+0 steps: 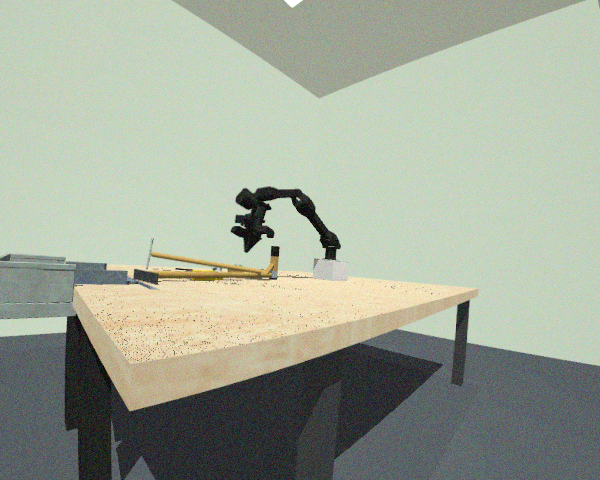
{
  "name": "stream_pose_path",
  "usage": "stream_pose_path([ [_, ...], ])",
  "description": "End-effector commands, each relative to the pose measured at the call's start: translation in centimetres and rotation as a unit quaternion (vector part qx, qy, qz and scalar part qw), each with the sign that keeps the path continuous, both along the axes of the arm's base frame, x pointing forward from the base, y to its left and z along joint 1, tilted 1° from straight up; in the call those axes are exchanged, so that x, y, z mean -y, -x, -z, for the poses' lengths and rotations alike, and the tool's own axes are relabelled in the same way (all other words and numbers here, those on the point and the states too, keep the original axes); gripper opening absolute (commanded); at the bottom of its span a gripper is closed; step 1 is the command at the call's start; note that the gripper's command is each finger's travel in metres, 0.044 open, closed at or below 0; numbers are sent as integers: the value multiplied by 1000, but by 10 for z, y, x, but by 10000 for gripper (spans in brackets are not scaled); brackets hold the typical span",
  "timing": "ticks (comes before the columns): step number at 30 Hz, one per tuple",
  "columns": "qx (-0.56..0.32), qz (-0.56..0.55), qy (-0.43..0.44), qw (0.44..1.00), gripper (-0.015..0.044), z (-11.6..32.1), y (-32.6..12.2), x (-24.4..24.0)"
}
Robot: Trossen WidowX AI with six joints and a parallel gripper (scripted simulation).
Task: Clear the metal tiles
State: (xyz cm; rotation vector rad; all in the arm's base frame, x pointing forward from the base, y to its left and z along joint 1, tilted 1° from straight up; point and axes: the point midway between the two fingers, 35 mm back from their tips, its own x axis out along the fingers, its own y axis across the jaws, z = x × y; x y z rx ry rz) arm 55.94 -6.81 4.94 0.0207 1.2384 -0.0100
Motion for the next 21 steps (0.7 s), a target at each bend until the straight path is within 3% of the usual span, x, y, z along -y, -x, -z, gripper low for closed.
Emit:
stream_pose_path([
  [1, 1, 0, 0, 1000, 26, -1, 0, 0],
  [16, 54, 13, -4, 998, 420, -53, 10, 11],
  [21, 72, 17, -6, 997, 440, -70, 15, 15],
])
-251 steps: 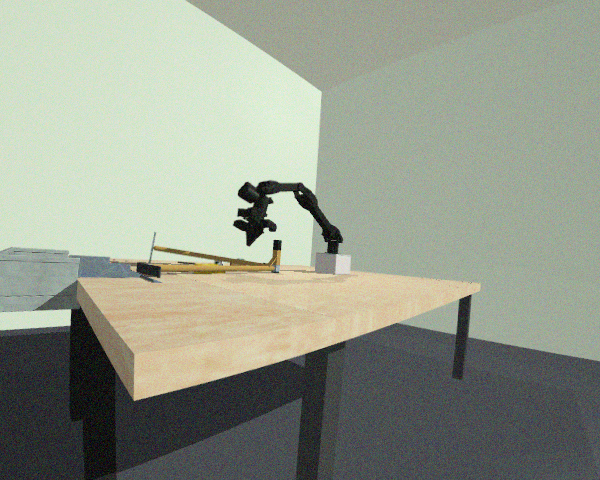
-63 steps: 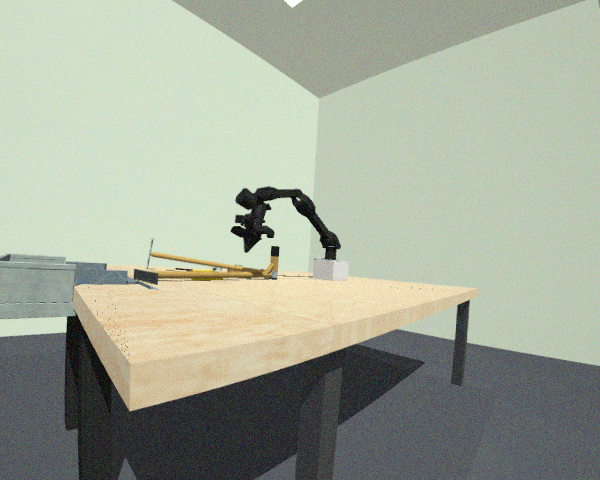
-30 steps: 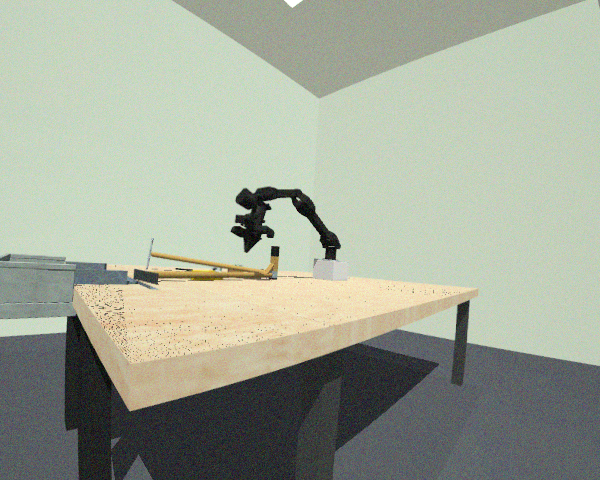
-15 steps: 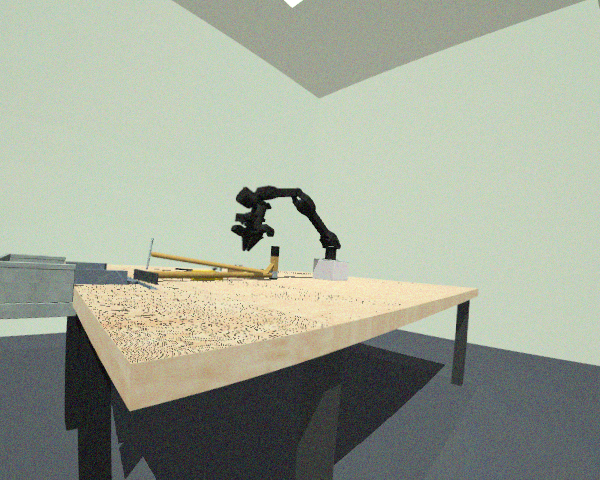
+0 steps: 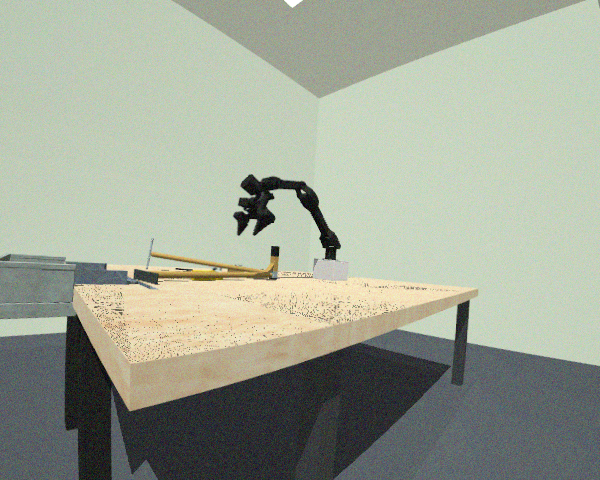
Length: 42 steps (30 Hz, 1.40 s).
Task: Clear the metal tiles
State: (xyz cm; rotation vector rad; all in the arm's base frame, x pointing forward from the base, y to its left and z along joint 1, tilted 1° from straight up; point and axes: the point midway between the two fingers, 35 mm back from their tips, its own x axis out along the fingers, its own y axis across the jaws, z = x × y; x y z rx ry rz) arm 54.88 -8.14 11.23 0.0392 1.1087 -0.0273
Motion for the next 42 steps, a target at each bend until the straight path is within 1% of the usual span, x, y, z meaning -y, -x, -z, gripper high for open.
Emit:
stream_pose_path([
  [1, 11, 5, -4, 1000, 440, -11, 6, 2],
  [22, 88, 21, -6, 996, 440, -78, 37, 14],
  [42, 161, 33, -5, 986, 440, -130, 77, 20],
])
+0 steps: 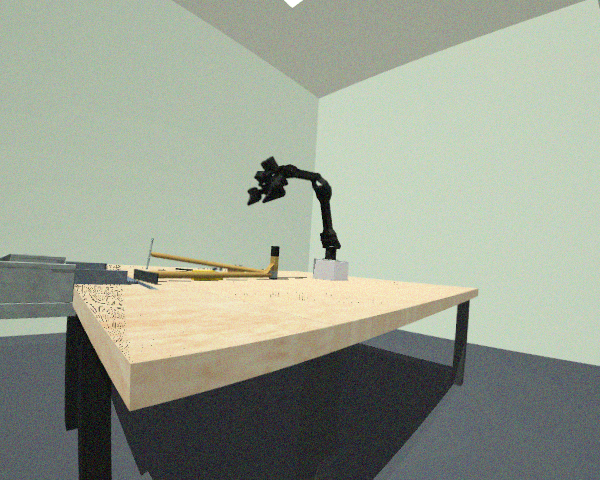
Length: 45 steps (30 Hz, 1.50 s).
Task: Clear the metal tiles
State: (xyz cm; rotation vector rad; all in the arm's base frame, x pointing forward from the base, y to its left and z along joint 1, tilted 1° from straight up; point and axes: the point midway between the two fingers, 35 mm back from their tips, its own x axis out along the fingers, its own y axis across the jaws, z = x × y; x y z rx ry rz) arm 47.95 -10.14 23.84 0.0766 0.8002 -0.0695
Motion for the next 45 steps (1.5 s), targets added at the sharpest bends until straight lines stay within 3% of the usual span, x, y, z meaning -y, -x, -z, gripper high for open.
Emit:
stream_pose_path([
  [1, 11, 4, -3, 1000, 440, -6, 9, 0],
  [45, 167, 23, 15, 985, 440, -76, 116, -4],
])
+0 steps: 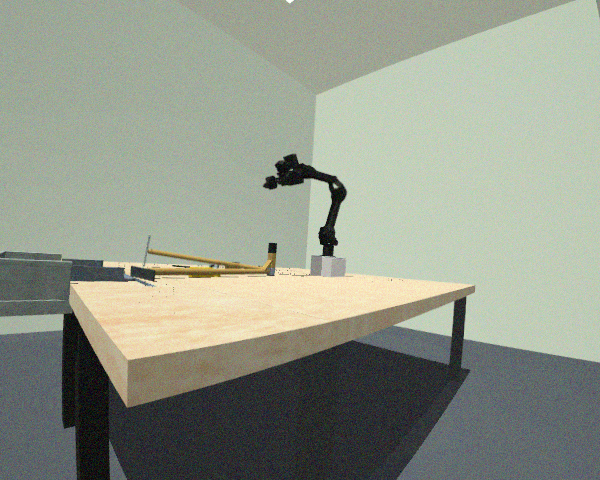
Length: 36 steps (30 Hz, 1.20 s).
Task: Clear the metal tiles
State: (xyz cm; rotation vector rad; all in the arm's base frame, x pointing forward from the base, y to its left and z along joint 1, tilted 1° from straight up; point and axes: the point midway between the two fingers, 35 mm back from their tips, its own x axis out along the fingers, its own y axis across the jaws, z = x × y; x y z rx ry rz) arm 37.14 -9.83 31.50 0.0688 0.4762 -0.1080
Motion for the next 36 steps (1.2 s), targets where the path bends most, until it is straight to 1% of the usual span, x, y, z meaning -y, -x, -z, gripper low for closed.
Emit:
stream_pose_path([
  [1, 11, 2, -2, 1000, 440, 0, 10, -2],
  [18, 70, 7, 12, 997, 440, -10, 51, -9],
  [36, 131, 11, 29, 991, 440, -10, 92, -19],
])
